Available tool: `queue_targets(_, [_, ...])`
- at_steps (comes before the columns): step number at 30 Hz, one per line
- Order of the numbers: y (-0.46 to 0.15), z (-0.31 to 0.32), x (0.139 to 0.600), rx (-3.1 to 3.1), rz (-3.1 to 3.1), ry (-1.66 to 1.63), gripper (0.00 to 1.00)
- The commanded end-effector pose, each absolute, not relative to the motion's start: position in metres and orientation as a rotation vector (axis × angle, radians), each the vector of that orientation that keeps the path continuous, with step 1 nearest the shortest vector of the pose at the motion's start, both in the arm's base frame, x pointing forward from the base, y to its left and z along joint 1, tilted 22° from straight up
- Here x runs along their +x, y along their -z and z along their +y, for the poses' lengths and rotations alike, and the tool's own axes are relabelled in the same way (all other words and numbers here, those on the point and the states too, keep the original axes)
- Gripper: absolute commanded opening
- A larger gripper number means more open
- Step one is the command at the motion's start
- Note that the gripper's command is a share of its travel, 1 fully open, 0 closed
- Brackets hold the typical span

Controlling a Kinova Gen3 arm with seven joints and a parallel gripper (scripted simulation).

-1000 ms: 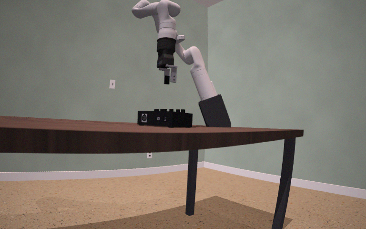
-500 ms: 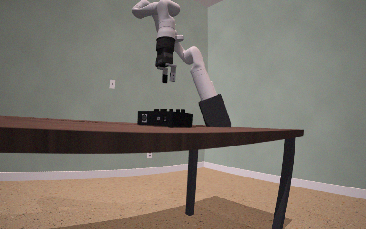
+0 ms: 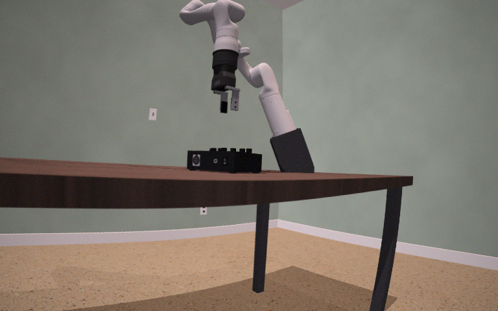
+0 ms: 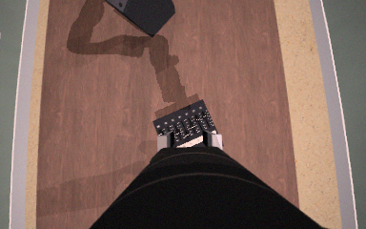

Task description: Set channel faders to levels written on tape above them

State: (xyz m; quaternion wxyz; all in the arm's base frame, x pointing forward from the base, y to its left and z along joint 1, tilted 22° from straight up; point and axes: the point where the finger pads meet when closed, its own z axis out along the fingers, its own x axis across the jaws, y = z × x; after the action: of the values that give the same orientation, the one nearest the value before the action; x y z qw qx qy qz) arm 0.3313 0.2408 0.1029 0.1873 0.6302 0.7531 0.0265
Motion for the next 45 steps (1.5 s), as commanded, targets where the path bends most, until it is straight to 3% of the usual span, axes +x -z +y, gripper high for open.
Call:
queue_targets(1, [-0.104, 0.241, 0.332, 1.755, 2.130, -0.079, 1.00])
queue_targets(45, [-0.085, 0.234, 0.314, 2.177, 1.732, -0.074, 1.00])
